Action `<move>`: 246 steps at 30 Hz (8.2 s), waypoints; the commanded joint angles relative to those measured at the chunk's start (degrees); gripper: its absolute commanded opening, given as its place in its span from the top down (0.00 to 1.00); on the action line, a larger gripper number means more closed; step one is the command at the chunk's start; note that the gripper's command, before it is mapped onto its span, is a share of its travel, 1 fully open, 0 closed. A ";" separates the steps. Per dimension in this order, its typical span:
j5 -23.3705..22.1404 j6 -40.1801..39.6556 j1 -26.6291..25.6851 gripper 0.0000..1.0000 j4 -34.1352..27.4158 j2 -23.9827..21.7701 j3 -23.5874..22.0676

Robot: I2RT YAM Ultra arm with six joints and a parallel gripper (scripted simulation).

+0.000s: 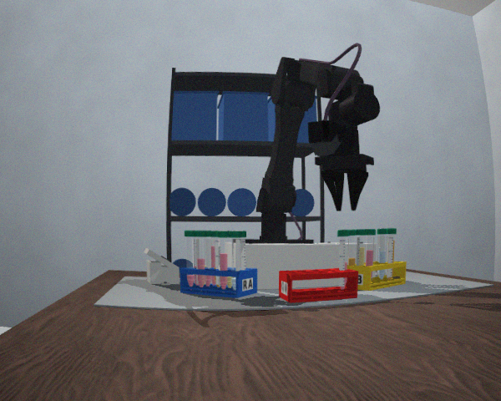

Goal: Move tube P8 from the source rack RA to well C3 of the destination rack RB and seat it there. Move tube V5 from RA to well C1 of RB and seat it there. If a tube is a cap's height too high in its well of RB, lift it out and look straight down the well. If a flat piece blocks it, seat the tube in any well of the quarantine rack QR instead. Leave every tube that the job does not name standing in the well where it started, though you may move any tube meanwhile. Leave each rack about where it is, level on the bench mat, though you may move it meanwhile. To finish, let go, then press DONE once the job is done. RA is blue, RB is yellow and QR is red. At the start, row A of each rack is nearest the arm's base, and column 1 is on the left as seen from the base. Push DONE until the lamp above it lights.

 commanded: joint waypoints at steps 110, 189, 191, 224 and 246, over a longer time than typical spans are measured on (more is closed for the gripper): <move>0.54 5.21 -30.76 0.70 6.63 -9.92 -16.26; 0.65 5.21 -30.77 1.00 14.18 -9.35 -23.51; 0.65 5.21 -30.77 1.00 14.18 -9.35 -23.51; 0.67 4.85 -31.25 1.00 11.12 -11.08 -20.61; 0.71 4.71 -31.31 1.00 7.19 -12.29 -17.92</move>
